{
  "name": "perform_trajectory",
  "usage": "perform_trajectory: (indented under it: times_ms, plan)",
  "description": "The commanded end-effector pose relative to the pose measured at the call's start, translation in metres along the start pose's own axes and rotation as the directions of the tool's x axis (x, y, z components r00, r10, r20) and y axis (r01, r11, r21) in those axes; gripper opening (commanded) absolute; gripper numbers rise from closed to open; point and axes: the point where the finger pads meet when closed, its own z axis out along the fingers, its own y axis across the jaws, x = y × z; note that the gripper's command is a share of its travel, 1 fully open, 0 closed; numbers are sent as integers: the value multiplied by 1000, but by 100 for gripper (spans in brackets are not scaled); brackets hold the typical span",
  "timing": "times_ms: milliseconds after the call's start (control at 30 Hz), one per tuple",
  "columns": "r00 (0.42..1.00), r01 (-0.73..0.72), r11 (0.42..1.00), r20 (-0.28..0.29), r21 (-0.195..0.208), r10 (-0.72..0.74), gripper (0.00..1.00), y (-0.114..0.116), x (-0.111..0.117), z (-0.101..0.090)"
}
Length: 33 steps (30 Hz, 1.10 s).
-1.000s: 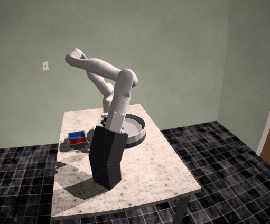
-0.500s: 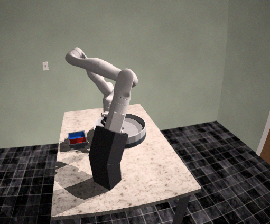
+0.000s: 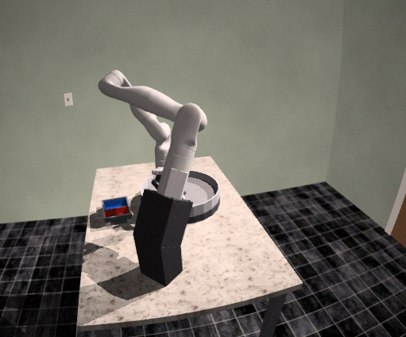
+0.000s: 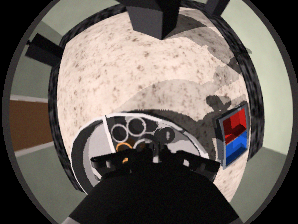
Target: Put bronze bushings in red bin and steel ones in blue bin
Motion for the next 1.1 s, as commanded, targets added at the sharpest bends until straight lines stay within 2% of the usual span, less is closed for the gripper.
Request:
perform_trajectory:
  times_ms: [0, 267, 433, 600, 767, 1067]
  plan:
    - [1000, 0, 1000, 1, -2, 0, 0, 1, 0, -2]
    - [1000, 0, 1000, 1, -2, 0, 0, 1, 0, -2]
    - [1000, 0, 1000, 1, -2, 0, 0, 1, 0, -26]
    - [1000, 0, 1000, 1, -2, 0, 0, 1, 0, -26]
    - [1000, 0, 1000, 1, -2, 0, 0, 1, 0, -50]
    - [1000, 0, 1000, 1, -2, 0, 0, 1, 0, -50]
